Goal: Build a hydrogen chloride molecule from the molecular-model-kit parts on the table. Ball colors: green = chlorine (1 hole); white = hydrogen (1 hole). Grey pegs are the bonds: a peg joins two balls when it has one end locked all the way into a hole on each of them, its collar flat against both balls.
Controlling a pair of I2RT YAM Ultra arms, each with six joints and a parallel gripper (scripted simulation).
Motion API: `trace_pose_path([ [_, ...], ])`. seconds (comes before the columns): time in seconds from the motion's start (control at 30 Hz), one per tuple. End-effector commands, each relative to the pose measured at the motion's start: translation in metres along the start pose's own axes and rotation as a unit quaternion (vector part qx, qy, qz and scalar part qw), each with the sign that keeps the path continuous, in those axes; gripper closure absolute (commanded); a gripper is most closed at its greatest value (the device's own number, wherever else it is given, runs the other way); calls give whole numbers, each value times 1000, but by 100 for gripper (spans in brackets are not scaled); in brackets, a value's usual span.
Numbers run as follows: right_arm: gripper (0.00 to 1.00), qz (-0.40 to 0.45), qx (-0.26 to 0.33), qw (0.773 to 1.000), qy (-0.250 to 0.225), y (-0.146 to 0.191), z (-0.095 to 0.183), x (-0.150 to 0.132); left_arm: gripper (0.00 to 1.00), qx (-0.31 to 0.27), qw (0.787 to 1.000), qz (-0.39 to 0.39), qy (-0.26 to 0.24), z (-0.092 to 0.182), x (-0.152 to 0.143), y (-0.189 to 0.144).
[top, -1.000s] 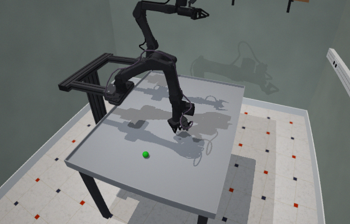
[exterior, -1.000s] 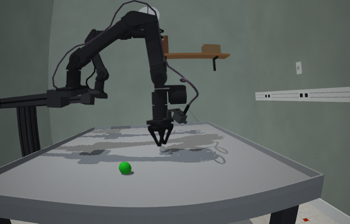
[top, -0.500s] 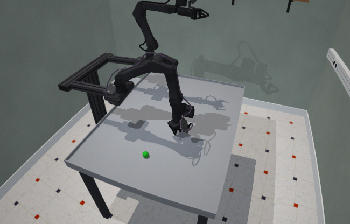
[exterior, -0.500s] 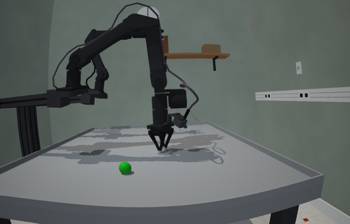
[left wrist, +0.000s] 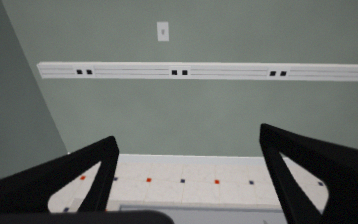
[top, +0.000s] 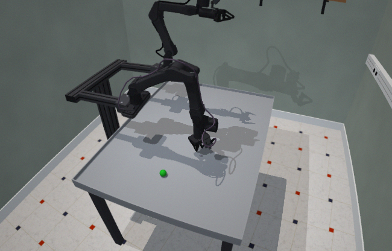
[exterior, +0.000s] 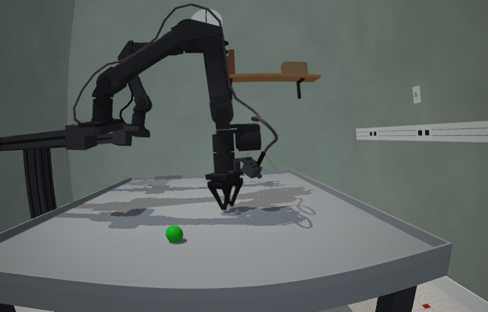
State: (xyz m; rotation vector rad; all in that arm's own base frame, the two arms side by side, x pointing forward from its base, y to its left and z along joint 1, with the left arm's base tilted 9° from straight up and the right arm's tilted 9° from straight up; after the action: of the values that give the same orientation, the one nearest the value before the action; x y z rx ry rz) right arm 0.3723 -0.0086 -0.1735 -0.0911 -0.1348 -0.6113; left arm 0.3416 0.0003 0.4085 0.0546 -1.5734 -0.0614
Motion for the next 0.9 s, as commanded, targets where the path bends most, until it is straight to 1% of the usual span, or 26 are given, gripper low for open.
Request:
trace_pose_path([
  [0.0, 58, 3, 6, 1000, -17, 1, 10, 5, 0, -8, 1000, -4, -5, 8, 6, -2],
  [0.2, 58, 1, -1, 1000, -7, -2, 2, 2, 0, -8, 1000, -4, -5, 8, 6, -2],
  [0.23, 100, 2, -2, 1000, -6, -1, 1, 2, 0, -8, 1000, -4, -5, 8, 6, -2],
  [0.43, 100, 1, 2, 1000, -11, 3, 2, 8, 0, -8, 1000, -4, -5, 8, 6, -2],
  [0.73, 100, 1, 2, 1000, -11, 3, 2, 8, 0, -8, 1000, -4, -5, 8, 6, -2],
  [0.8, 100, 2, -1, 1000, -7, 4, 9, 2, 0, -8, 1000, -4, -5, 8, 6, -2],
  [0.87, 100, 2, -1, 1000, -7, 4, 9, 2, 0, -8, 1000, -4, -5, 8, 6, -2],
])
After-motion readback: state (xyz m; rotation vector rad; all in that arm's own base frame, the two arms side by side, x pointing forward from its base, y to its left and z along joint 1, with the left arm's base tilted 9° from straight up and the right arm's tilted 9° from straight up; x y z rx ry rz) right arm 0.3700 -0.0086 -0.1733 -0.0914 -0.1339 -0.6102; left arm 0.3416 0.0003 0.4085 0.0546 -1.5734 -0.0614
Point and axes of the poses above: on each arm, the point where the finger pads meet when closed, its own z axis back along the fingers, its own y axis across the jaws, x = y × z, the point moved 4 cm from there along z, back along the fingers, and after that the axes turned 4 degrees about -z, right-handed, at the moved point
